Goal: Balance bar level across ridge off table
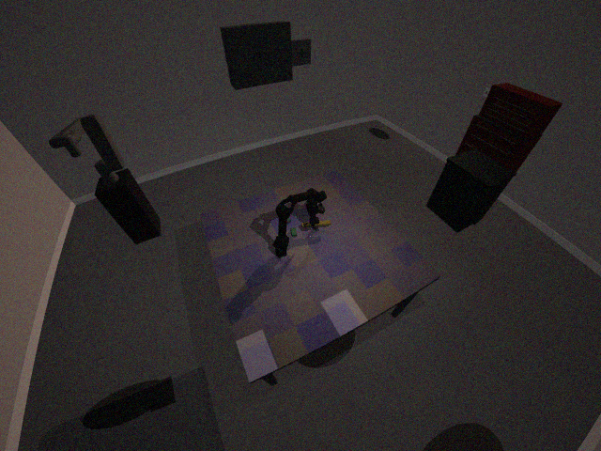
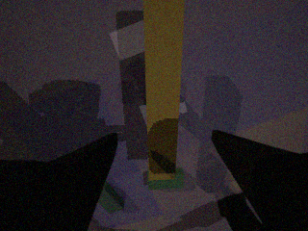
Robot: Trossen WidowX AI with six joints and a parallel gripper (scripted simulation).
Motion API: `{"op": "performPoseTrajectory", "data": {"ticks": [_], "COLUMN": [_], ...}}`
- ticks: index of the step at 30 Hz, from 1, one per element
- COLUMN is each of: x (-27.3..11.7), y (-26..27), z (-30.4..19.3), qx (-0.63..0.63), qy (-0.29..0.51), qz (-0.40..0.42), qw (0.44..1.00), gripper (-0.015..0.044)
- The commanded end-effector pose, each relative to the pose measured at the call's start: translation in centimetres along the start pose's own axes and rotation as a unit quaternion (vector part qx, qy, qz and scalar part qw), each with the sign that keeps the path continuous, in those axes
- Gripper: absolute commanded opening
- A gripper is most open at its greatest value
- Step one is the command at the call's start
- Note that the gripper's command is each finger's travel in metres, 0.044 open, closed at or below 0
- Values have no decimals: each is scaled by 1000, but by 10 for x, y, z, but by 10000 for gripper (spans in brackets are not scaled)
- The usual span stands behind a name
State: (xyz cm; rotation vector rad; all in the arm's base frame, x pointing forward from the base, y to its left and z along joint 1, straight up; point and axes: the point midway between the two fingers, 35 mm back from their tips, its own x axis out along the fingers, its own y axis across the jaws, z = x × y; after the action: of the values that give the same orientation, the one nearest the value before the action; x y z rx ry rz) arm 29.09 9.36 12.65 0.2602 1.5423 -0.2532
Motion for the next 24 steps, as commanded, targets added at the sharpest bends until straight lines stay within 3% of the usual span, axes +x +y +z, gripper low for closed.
{"op": "performPoseTrajectory", "data": {"ticks": [1,4,24], "x": [-50,-68,-68], "y": [1,-1,-1], "z": [1,-2,-2], "qx": [0,0,0], "qy": [-9,-8,-8], "qz": [7,7,7], "qw": [1000,1000,1000], "gripper": [440,440,440]}}
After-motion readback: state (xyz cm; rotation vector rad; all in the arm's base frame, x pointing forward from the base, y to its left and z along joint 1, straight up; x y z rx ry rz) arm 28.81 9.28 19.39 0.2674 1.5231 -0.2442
